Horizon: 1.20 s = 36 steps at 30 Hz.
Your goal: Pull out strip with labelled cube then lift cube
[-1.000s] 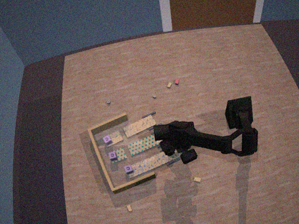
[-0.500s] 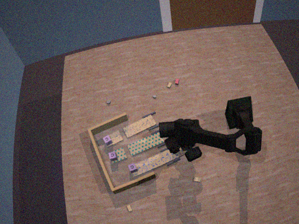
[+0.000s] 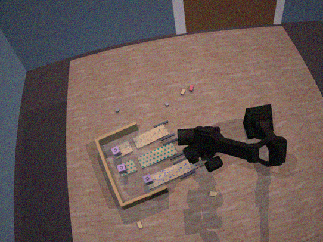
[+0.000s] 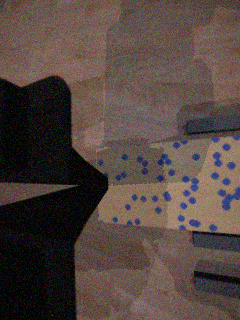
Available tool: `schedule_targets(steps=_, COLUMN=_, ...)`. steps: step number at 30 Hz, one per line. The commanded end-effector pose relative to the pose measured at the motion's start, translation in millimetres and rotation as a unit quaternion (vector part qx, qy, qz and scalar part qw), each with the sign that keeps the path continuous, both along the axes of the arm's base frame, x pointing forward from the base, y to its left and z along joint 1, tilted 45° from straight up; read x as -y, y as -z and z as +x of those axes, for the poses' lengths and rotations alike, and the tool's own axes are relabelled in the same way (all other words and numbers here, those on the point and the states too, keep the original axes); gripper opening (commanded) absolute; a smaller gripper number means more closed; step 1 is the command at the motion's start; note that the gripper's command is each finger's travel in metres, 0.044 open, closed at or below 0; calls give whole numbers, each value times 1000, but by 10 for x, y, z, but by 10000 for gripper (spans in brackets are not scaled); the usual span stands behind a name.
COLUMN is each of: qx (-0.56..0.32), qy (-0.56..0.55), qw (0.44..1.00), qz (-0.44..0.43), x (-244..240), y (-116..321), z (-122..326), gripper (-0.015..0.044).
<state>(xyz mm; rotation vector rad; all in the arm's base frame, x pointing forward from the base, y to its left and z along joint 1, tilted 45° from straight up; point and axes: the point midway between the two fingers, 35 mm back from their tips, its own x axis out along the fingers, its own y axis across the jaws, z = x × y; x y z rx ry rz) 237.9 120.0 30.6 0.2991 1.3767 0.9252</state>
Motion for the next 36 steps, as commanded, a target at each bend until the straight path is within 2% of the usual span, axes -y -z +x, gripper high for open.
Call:
schedule_targets(steps=1, qx=-17, qy=-6, qw=1000, qz=-7, x=14, y=78, z=-153, gripper=0)
schedule_targets(steps=36, qx=-18, qy=-6, qw=1000, qz=-7, x=148, y=161, z=-512, gripper=0)
